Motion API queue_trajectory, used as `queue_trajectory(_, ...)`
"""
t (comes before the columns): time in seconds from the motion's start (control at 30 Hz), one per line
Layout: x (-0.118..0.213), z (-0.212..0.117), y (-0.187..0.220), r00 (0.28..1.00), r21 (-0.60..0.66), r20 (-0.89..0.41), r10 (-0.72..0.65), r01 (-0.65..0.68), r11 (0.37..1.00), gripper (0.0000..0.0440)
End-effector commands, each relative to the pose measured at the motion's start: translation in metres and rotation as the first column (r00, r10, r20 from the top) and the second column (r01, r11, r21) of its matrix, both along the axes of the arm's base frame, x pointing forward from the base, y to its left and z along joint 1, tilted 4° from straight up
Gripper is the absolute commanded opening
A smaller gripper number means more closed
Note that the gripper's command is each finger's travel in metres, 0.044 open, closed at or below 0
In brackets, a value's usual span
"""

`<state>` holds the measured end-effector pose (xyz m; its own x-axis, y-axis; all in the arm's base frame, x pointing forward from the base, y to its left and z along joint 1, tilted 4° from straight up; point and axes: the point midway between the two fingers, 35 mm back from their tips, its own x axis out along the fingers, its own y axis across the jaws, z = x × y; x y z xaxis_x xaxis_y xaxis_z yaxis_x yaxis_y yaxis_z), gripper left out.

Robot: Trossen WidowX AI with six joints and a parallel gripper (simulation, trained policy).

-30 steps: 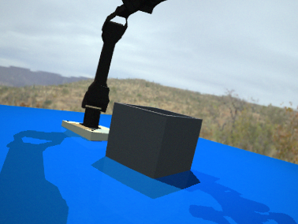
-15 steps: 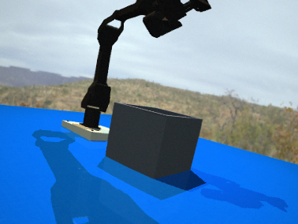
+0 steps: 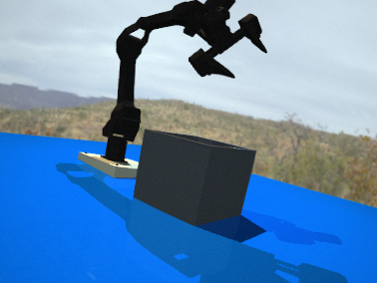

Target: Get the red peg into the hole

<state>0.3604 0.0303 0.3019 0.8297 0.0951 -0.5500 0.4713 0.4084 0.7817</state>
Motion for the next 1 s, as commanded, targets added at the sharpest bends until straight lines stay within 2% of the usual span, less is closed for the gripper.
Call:
queue_trajectory(0.0,-0.016,-0.014,0.017,0.997,0.054,-0.071,0.039,-0.035,0.998,0.044)
queue_trajectory(0.23,-0.05,-0.039,0.05,0.97,0.151,-0.211,0.117,-0.086,0.985,0.044)
queue_trajectory(0.47,-0.087,-0.063,0.076,0.914,0.23,-0.362,0.181,-0.101,0.968,0.0439)
queue_trajectory(0.73,-0.13,-0.09,0.097,0.814,0.28,-0.54,0.214,-0.066,0.958,0.0438)
queue_trajectory(0.97,-0.164,-0.112,0.107,0.706,0.272,-0.681,0.196,-0.004,0.962,0.0439)
